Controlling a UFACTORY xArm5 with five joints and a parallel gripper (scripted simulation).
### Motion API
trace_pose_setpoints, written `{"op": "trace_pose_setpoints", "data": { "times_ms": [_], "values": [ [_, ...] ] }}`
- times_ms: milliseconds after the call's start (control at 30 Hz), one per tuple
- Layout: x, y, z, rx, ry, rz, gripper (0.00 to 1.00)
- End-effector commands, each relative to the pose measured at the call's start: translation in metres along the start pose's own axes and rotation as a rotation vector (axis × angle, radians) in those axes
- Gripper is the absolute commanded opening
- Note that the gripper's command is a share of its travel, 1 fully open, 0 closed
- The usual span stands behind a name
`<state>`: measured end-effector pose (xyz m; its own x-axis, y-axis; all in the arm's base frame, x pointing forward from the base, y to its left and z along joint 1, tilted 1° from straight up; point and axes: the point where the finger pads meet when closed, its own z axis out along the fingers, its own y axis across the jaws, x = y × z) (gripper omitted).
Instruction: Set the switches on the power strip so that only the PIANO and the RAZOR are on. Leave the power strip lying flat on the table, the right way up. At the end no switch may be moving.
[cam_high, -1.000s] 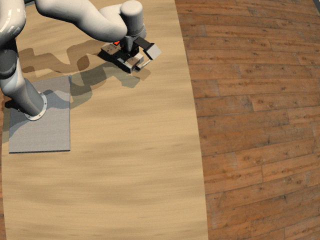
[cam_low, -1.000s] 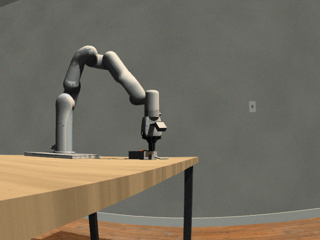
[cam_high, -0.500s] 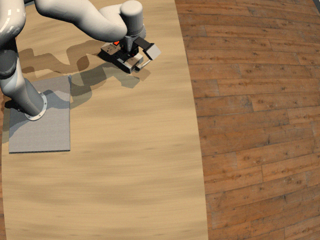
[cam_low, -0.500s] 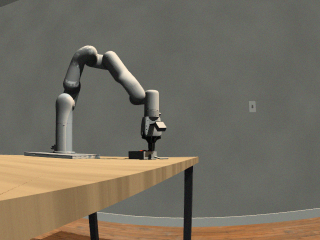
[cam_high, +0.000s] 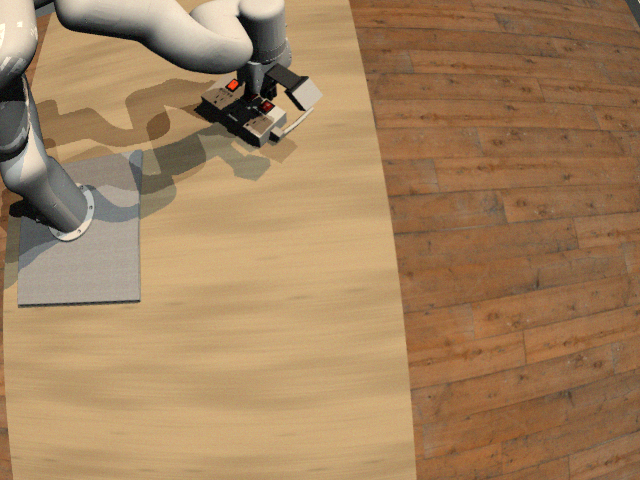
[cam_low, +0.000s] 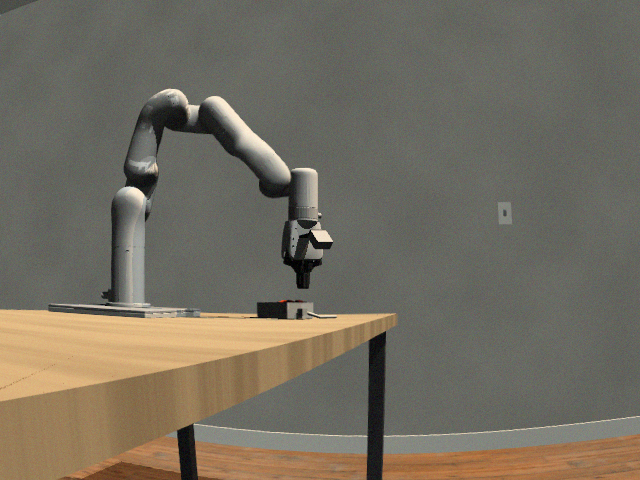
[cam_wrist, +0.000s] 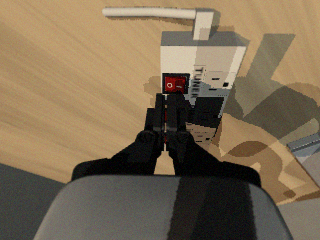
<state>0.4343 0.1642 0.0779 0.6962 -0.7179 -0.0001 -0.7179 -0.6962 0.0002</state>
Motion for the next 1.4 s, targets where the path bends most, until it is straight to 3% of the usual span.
{"op": "trace_pose_setpoints", "data": {
  "times_ms": [0,667,900,1367],
  "values": [
    [0.000,-0.001,-0.005,0.003,0.001,0.000,0.00],
    [0.000,-0.001,-0.005,0.003,0.001,0.000,0.00],
    [-0.046,0.017,-0.018,0.002,0.001,0.008,0.00],
    [-0.046,0.017,-0.018,0.002,0.001,0.008,0.00]
  ]
}}
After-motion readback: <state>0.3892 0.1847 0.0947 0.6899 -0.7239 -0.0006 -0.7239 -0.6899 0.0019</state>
